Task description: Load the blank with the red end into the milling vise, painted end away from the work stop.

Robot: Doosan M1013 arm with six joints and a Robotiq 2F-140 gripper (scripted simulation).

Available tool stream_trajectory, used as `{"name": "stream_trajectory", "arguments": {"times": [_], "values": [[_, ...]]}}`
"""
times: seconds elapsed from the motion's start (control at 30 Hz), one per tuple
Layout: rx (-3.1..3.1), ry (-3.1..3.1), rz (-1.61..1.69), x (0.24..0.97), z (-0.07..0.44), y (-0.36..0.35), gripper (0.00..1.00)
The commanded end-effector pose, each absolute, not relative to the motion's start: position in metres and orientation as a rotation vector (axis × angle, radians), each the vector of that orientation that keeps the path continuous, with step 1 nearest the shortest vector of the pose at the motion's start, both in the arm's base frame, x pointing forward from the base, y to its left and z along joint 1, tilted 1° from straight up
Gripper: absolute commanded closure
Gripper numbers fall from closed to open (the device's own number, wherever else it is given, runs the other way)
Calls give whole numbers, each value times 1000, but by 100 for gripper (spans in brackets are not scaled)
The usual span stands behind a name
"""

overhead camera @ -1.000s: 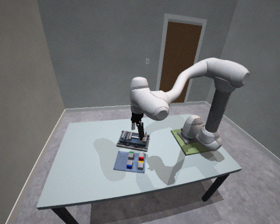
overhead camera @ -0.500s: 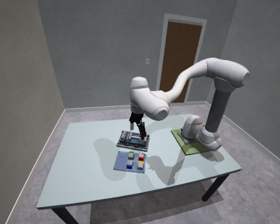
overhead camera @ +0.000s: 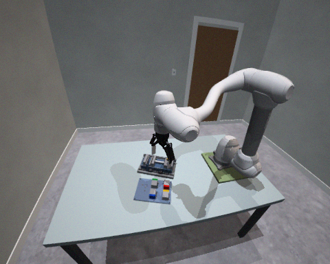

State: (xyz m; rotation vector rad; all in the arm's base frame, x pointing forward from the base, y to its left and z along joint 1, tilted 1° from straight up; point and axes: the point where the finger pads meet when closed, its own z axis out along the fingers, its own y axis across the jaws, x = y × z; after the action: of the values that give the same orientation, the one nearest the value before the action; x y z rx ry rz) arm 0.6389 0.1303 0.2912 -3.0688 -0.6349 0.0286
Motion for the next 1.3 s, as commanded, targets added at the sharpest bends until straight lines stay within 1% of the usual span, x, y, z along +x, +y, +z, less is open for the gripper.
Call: {"name": "stream_trajectory", "arguments": {"times": [0.0, 0.43, 0.53, 1.27], "values": [[-3062, -666, 28, 639, 291, 130, 0], [-2978, -967, 27, 639, 291, 130, 0], [-2985, -950, 27, 639, 291, 130, 0], [-2821, -1355, 24, 639, 291, 130, 0]]}}
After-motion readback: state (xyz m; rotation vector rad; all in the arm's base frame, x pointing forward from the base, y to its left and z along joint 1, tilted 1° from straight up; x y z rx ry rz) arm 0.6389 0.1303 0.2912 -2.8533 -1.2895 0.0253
